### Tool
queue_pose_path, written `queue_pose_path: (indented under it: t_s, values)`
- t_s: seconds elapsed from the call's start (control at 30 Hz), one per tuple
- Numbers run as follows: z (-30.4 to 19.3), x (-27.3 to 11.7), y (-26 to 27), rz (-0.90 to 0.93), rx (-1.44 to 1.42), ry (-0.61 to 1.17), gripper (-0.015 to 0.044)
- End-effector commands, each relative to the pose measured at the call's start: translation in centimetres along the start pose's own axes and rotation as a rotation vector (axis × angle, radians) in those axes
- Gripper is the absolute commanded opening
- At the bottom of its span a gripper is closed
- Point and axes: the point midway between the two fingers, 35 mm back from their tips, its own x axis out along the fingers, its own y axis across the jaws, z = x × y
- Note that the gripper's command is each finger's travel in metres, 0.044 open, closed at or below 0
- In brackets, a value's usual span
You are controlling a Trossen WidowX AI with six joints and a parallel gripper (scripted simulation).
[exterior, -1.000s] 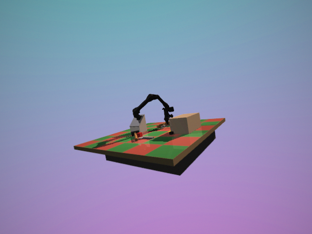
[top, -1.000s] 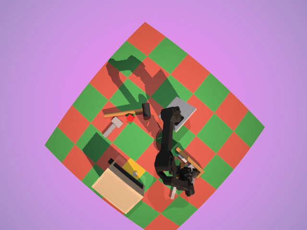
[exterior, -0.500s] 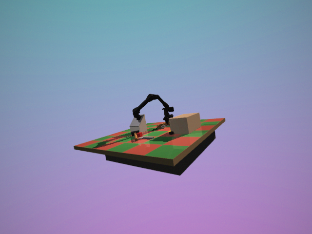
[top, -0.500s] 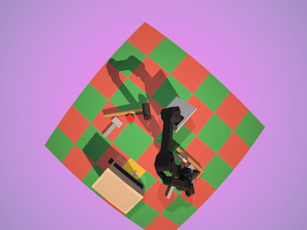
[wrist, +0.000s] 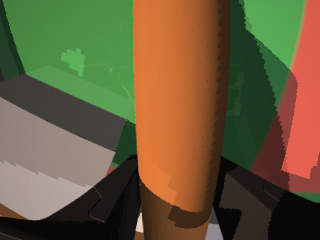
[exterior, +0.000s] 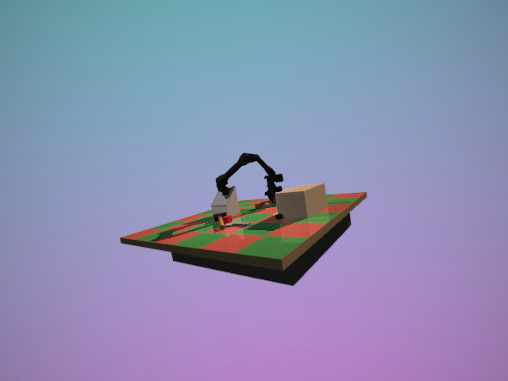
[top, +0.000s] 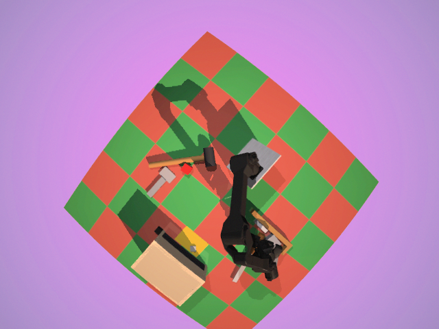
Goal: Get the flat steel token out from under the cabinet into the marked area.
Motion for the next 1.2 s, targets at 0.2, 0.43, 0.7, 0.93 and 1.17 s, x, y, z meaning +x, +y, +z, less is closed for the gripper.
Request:
queue_pose_path:
  t_s: [0.2,0.43,0.7,0.93,1.17]
  values:
    - [0.49,-0.48,0.28,0.008,0.091,-0.018,0.0]
    - [0.48,-0.48,0.29,0.008,0.147,-0.018,0.0]
    - [0.48,-0.48,0.29,0.009,0.21,-0.018,0.0]
    - [0.48,-0.48,0.3,0.01,0.266,-0.018,0.0]
    - [0.48,-0.48,0.3,0.01,0.322,-0.017,0.0]
